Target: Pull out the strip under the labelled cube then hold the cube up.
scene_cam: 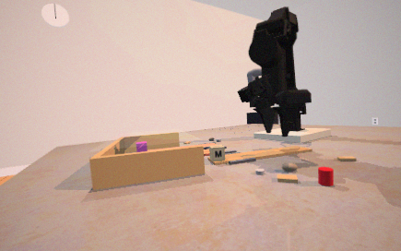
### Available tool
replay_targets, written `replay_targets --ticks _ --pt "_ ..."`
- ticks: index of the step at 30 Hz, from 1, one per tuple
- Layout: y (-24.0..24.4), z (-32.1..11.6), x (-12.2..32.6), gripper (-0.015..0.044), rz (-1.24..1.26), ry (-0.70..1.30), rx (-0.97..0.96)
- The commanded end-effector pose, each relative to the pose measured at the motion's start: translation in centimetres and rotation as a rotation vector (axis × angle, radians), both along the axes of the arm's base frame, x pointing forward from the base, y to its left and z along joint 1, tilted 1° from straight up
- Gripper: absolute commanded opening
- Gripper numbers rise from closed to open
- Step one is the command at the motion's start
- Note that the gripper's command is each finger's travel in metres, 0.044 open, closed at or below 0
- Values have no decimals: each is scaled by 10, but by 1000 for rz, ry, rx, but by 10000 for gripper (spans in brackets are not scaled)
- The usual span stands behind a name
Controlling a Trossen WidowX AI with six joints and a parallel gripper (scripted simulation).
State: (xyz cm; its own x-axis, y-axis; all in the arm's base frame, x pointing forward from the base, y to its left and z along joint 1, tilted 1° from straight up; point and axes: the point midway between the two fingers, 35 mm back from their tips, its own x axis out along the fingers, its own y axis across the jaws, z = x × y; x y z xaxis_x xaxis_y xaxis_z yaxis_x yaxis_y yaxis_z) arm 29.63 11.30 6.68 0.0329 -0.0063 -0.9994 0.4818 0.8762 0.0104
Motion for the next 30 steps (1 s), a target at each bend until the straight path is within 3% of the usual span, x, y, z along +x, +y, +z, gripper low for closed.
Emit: replay_targets --ticks 1,30 --pt "-5 2 14 440 2 -1 1" --pt "-44 19 113 440 2 -8 -2"
